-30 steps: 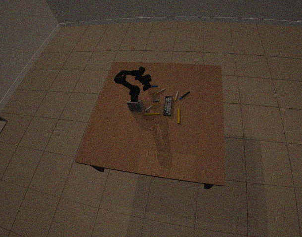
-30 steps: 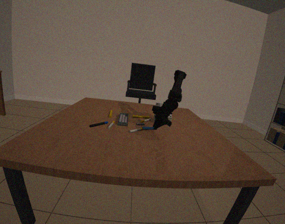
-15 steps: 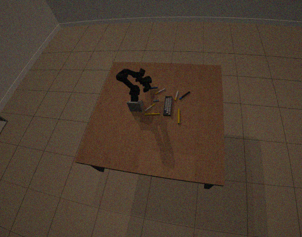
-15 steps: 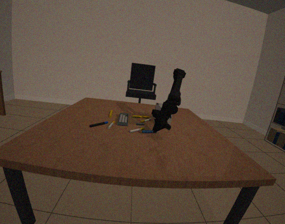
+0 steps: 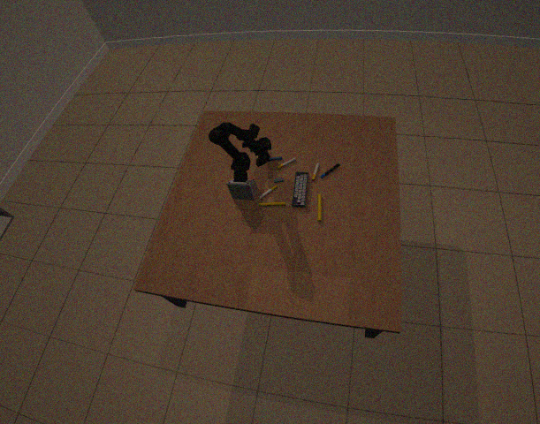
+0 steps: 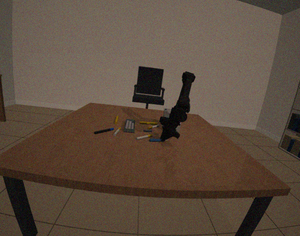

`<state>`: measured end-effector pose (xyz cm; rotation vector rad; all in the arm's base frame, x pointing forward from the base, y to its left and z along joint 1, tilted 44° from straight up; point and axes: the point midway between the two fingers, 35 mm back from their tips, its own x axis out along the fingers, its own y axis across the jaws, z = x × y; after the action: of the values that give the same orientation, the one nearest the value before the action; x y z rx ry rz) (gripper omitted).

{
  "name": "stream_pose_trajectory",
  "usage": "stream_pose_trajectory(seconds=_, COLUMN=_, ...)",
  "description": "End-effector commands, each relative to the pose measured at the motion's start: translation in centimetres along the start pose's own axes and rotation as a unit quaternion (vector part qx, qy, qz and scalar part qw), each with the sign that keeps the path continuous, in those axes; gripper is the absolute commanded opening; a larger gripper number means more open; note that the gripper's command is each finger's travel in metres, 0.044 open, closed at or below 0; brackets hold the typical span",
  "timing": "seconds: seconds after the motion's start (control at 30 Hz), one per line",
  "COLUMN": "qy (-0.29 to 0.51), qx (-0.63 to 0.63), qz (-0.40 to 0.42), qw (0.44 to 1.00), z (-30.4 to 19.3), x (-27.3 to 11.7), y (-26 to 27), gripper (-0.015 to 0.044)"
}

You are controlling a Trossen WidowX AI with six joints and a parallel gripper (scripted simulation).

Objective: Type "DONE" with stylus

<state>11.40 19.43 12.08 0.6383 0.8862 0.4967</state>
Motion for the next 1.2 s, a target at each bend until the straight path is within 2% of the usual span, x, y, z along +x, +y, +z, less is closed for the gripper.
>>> stream_pose_trajectory(seconds=0.0, qy=0.000, qx=0.000, qz=0.000, qw=1.000, z=0.0, x=0.0, y=0.0, gripper=0.0150)
stream_pose_trajectory(seconds=0.13, qy=0.000, qx=0.000, qz=-0.001, qw=1.000, z=0.7, x=-0.9, y=0.1, gripper=0.0150)
stream_pose_trajectory(seconds=0.33, qy=-0.003, qx=0.001, qz=-0.002, qw=1.000, z=2.9, x=-5.0, y=-0.1, gripper=0.0150)
stream_pose_trajectory(seconds=0.57, qy=0.004, qx=-0.010, qz=-0.013, qw=1.000, z=3.0, x=-4.9, y=0.0, gripper=0.0150)
stream_pose_trajectory(seconds=0.73, qy=0.113, qx=-0.092, qz=-0.103, qw=0.984, z=2.4, x=-4.4, y=-1.2, gripper=0.0150)
stream_pose_trajectory(seconds=0.87, qy=0.219, qx=-0.124, qz=-0.144, qw=0.957, z=2.1, x=-4.3, y=-1.7, gripper=0.0150)
stream_pose_trajectory(seconds=1.03, qy=0.348, qx=-0.118, qz=-0.143, qw=0.919, z=2.4, x=-4.2, y=-1.6, gripper=0.0150)
stream_pose_trajectory(seconds=1.17, qy=0.419, qx=-0.081, qz=-0.117, qw=0.897, z=3.8, x=-3.6, y=-1.5, gripper=0.0150)
